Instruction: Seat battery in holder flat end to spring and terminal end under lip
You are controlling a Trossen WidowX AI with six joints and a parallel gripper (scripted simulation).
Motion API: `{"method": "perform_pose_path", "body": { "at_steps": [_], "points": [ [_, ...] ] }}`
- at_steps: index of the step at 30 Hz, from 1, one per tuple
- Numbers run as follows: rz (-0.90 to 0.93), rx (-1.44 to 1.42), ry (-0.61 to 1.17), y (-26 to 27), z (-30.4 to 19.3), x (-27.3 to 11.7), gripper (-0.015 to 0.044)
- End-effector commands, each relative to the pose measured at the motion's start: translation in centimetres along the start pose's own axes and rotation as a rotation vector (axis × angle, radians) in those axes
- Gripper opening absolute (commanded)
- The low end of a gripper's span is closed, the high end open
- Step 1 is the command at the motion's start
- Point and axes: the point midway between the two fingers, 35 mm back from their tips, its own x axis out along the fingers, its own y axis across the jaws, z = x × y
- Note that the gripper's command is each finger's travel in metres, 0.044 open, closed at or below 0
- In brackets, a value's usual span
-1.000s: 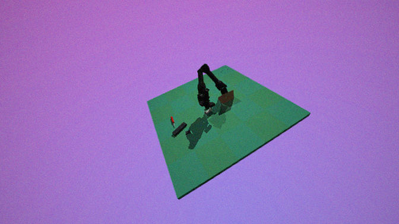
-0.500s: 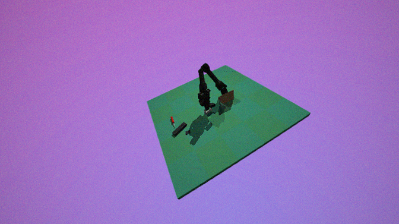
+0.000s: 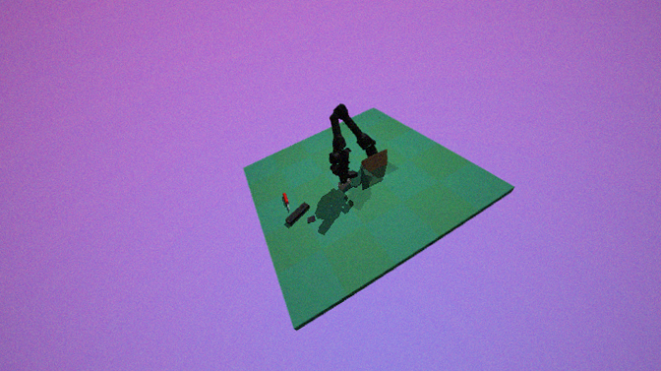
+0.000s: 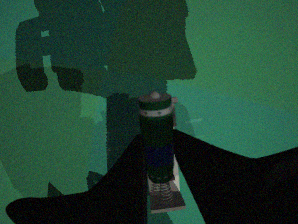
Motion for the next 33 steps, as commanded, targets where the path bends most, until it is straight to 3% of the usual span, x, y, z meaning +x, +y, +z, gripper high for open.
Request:
{"method": "perform_pose_path", "body": {
  "at_steps": [1,33],
  "points": [
    [-0.002,-0.006,-0.017,-0.1,-0.3,0.1,0.0063],
    [0.001,-0.017,-0.148,-0.4,-1.7,0.5,0.0063]
  ]
}}
